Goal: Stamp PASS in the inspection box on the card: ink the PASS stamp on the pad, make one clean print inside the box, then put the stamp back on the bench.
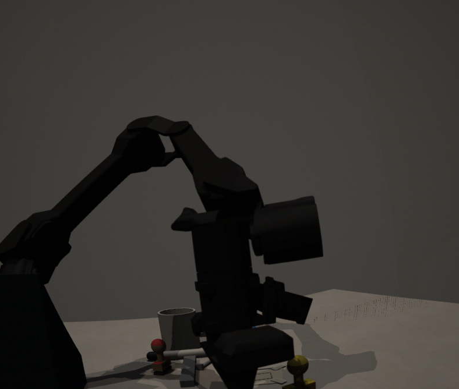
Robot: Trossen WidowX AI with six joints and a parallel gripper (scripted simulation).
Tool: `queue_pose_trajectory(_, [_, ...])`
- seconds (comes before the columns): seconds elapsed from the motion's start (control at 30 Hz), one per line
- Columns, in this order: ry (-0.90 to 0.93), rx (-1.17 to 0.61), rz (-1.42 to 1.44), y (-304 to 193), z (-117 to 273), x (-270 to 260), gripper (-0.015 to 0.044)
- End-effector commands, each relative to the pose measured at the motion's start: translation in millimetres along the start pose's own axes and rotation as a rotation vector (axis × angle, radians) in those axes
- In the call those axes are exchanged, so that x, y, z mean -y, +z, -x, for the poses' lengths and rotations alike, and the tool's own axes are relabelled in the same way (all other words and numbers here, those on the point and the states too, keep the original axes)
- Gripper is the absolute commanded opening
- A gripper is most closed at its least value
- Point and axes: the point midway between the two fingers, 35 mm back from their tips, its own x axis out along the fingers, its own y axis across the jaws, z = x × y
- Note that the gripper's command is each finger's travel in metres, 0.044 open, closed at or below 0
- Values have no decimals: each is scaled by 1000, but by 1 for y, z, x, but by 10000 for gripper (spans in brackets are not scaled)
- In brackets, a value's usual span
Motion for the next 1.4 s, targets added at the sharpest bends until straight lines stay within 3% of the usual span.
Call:
queue_pose_trajectory(0.0, [4,2,2,1,-2,-1,0])
queue_pose_trajectory(1.37, [3,2,2,1,10,-1,0])
